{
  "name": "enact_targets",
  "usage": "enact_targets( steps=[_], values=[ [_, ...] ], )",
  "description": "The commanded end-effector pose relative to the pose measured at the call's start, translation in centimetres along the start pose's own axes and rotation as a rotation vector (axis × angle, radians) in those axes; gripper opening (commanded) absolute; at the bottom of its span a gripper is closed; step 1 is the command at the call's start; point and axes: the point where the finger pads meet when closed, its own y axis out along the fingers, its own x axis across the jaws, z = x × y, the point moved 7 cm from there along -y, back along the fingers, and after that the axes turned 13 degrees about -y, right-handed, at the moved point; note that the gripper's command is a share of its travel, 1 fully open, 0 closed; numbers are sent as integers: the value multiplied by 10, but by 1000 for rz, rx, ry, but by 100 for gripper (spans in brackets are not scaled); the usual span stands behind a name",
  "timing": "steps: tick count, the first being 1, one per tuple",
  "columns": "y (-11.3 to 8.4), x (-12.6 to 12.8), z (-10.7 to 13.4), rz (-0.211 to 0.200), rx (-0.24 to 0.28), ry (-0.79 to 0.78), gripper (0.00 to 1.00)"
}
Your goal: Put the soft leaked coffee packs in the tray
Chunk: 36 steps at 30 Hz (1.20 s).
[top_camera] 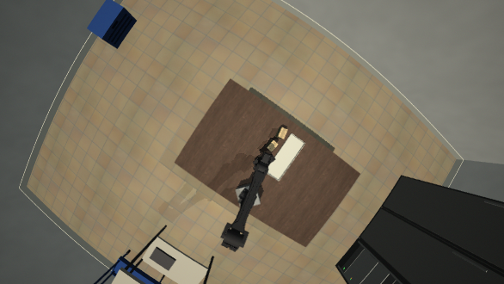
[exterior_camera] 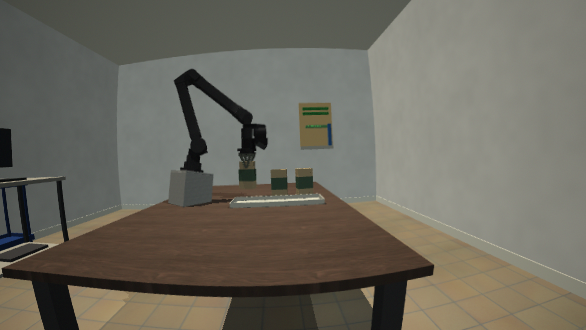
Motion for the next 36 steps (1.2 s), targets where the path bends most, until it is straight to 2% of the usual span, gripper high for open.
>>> enact_targets(
  steps=[1, 22, 28, 31, 36],
  values=[
    [-28, 6, -24, -21, -72, -6, 24],
    [-28, -2, -25, -21, -72, -7, 24],
    [-27, -27, -28, -16, -73, -7, 24],
    [-20, -46, -30, -10, -45, -4, 24],
    [-20, -82, -34, -7, -46, -4, 24]
  ],
)
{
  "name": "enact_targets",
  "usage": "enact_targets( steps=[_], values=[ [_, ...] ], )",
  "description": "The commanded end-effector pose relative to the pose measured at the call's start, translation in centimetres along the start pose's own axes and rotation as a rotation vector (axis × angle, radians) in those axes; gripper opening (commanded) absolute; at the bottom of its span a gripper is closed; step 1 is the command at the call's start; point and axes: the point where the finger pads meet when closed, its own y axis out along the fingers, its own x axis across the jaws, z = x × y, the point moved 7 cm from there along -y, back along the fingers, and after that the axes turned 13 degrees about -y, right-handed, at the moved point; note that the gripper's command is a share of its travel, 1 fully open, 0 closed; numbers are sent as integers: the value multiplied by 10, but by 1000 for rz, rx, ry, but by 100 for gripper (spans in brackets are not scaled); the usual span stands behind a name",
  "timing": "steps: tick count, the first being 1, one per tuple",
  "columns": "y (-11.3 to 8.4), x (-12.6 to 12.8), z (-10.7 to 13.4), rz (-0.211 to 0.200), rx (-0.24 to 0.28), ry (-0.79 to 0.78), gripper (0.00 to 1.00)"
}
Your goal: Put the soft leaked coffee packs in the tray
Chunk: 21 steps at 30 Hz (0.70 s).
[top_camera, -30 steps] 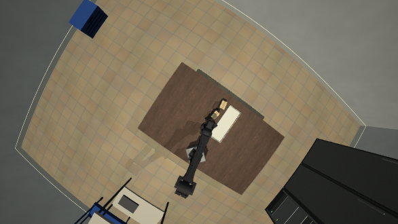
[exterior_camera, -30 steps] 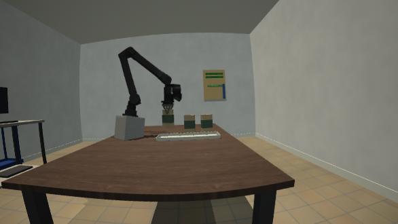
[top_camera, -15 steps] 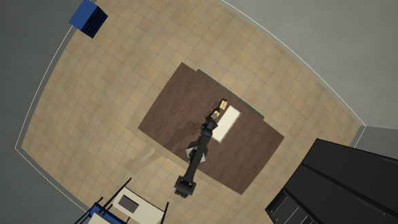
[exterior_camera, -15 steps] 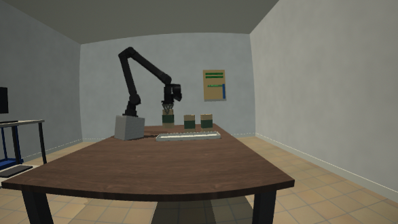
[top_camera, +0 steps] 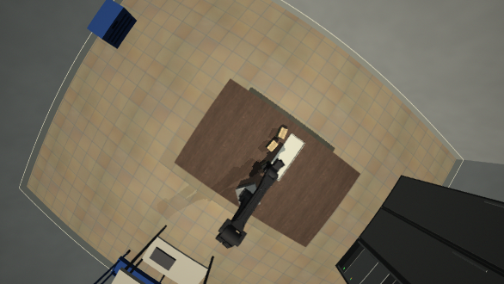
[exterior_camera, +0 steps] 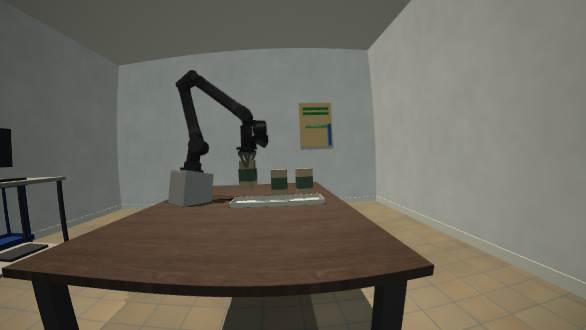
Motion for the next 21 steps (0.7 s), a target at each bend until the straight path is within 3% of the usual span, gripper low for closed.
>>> enact_targets(
  steps=[1, 3, 14, 21],
  values=[
    [-14, -22, -24, -5, -26, -56, 24],
    [-14, -22, -24, -5, -26, -56, 24],
    [-13, -96, -39, 8, -47, -61, 24],
    [-13, -110, -41, 10, -48, -61, 24]
  ],
)
